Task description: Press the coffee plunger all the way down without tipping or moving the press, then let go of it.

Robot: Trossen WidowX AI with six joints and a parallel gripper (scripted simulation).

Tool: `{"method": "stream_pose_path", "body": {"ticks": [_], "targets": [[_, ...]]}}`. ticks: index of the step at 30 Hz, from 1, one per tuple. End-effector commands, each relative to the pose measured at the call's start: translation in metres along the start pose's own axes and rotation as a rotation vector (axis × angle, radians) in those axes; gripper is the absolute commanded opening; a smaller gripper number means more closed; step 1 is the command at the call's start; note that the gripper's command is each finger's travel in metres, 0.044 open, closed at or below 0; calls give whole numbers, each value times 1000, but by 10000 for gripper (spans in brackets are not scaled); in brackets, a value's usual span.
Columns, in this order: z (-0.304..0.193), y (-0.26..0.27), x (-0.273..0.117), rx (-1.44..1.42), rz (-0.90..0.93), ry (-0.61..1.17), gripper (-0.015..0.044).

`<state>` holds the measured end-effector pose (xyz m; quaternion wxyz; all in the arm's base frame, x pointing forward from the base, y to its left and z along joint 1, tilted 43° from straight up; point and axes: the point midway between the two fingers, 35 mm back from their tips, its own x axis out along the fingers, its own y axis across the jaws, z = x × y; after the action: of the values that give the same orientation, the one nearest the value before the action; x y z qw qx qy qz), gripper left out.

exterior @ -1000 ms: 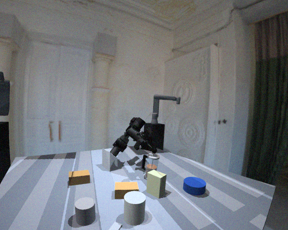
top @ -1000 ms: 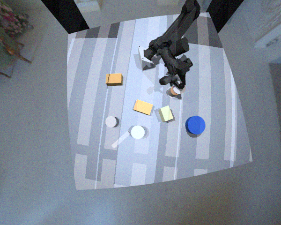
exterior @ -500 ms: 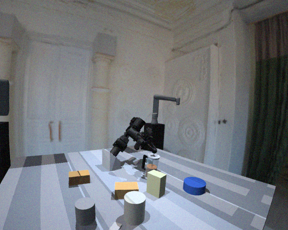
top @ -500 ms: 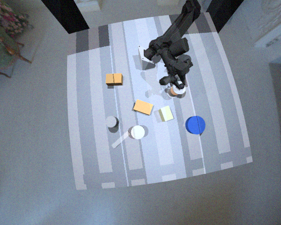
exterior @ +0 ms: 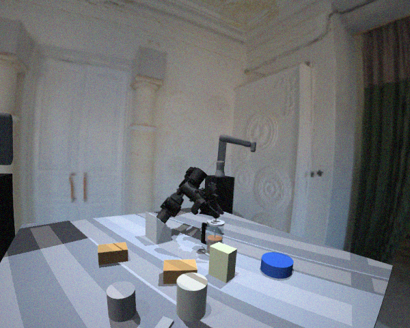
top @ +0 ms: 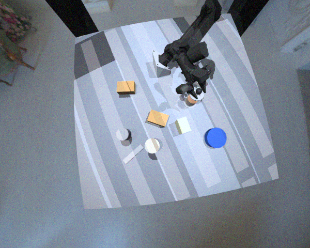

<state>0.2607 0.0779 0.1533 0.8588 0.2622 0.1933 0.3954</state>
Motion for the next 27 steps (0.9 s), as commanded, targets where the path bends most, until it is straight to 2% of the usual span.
{"method": "stream_pose_path", "body": {"ticks": [1,5,13,17,27], "targets": [[0,-1,0,-1,-7,-2,341],[0,-1,0,-1,-7,-2,440],[21,-7,-7,-38,-59,-56,440],[26,-11,-13,-33,-63,-21,440],[57,8,-55,19,-3,15,440]]}}
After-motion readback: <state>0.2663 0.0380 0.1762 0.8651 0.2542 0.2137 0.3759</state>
